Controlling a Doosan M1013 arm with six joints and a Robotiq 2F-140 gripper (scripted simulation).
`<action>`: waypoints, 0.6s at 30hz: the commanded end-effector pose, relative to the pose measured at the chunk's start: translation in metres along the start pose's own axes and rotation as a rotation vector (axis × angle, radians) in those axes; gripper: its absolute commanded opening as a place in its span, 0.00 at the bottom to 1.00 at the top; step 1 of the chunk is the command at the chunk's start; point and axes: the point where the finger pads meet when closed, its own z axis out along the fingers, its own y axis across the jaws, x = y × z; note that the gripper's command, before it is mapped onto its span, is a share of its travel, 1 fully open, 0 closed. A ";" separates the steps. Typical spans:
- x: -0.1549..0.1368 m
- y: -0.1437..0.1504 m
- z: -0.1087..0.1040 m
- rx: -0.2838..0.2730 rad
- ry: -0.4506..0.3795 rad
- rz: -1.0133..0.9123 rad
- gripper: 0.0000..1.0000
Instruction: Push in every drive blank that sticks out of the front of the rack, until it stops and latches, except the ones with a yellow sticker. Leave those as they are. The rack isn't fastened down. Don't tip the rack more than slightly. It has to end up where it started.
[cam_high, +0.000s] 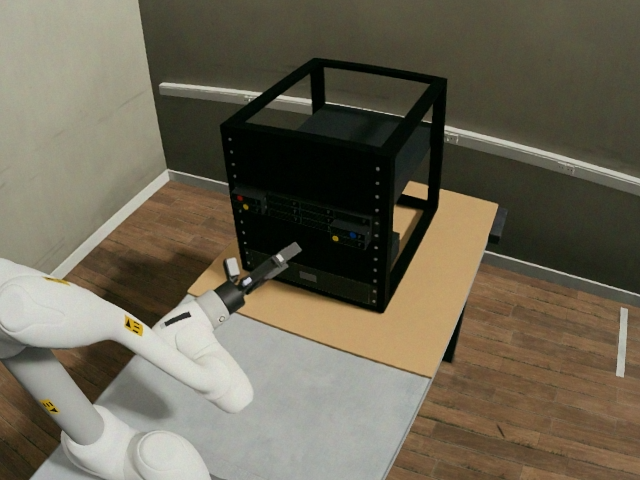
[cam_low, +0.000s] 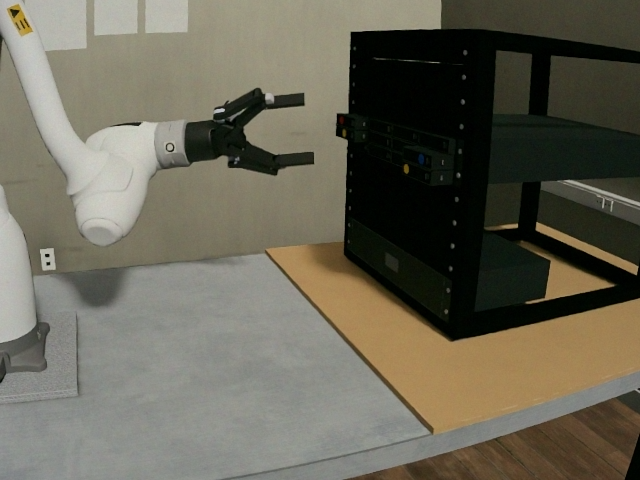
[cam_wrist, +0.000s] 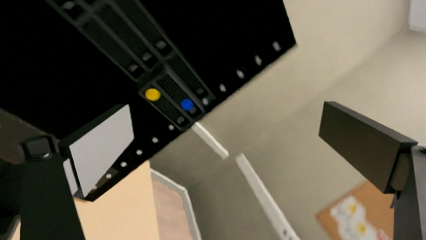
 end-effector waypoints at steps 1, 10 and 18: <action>0.012 -0.010 -0.002 0.051 0.067 -0.091 1.00; 0.028 -0.031 -0.013 0.122 0.170 -0.255 1.00; 0.037 -0.052 -0.026 0.179 0.260 -0.406 1.00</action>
